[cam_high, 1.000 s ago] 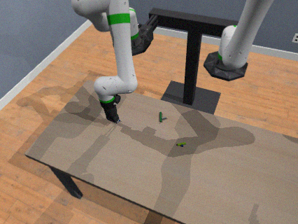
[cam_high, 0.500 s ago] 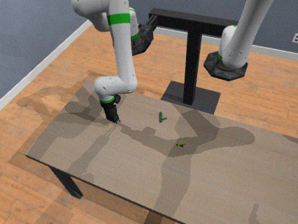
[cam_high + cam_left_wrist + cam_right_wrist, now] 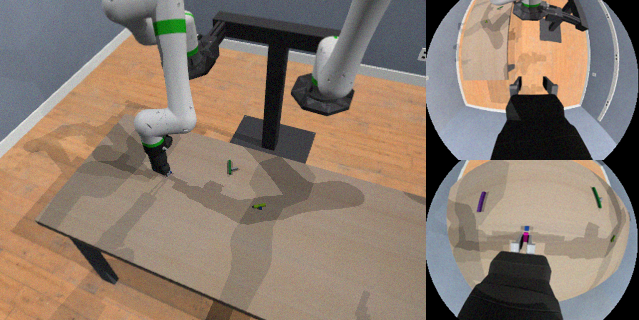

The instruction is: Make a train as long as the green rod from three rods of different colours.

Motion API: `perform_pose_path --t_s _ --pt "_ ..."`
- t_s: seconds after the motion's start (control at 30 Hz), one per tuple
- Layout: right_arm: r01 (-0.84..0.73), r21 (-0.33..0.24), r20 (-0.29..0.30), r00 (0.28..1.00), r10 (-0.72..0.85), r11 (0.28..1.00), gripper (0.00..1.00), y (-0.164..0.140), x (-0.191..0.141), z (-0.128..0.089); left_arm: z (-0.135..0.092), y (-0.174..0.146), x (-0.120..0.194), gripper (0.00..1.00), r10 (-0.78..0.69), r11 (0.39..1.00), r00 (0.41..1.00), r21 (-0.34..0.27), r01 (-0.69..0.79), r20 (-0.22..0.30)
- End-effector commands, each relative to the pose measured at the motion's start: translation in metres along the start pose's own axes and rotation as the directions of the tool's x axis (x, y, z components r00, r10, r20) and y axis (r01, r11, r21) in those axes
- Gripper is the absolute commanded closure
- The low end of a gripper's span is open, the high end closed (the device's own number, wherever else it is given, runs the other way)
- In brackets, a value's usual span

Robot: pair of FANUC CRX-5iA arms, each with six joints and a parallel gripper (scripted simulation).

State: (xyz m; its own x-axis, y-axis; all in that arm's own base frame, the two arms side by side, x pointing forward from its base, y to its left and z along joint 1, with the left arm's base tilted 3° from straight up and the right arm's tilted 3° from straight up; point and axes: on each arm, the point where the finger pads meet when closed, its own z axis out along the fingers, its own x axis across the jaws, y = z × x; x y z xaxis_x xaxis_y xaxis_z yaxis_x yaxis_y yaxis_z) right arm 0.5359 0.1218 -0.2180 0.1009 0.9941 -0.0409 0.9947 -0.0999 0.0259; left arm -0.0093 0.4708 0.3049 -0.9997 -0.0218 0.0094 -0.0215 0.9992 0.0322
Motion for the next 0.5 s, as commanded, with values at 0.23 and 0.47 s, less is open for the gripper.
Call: perform_pose_path --t_s 0.23,0.47 --pt "0.0 -0.002 -0.001 1.0 0.0 1.0 0.76 0.001 0.0004 0.002 -0.0009 0.0002 -0.0001 0.0 0.0 1.0 1.0 -0.002 0.0 0.0" --pt "0.0 -0.002 -0.001 1.0 0.0 1.0 0.76 0.001 0.0004 0.0061 -0.0009 0.0002 -0.0001 0.0 0.0 1.0 1.0 -0.002 0.0 0.0"
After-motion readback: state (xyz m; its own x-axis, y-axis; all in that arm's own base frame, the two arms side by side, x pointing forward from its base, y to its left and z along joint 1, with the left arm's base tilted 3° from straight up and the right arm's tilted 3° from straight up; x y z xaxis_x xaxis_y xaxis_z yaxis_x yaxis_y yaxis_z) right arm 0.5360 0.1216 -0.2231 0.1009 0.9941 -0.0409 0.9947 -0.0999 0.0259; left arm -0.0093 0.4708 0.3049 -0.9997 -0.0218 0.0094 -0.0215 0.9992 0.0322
